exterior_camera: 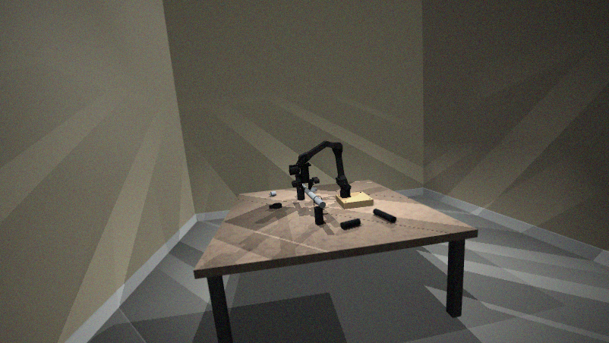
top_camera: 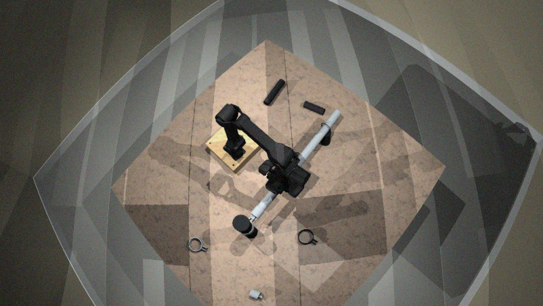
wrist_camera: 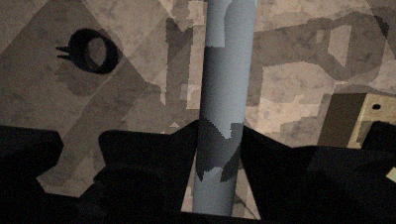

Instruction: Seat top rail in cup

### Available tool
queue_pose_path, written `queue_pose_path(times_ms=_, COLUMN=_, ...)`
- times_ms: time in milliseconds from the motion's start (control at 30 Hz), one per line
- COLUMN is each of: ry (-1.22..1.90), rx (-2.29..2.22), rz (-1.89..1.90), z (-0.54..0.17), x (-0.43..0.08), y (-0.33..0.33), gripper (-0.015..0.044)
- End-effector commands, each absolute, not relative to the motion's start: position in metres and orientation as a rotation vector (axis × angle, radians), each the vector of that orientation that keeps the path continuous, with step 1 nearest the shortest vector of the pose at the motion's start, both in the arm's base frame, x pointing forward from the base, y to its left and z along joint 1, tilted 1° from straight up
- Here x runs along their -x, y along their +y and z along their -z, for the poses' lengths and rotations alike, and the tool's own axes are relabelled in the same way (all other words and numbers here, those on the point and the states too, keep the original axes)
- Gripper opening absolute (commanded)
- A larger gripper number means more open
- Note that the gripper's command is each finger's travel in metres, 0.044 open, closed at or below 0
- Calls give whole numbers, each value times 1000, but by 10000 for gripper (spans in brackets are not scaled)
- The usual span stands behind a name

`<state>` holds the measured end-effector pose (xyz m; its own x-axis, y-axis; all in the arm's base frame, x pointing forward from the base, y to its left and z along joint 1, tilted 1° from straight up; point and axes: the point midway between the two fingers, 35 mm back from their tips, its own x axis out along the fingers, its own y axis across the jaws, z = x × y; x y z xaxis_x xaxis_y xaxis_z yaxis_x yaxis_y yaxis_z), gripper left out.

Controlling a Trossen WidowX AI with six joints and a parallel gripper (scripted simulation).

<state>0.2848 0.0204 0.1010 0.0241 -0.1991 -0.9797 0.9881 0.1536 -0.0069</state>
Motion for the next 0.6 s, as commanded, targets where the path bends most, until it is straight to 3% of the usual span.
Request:
queue_pose_path(times_ms=0, ry=1111, rx=-948, rz=1174, z=-105, x=-287, y=19, gripper=0)
queue_pose_path(times_ms=567, ry=1124, rx=-953, rz=1179, z=-101, x=-285, y=20, gripper=0)
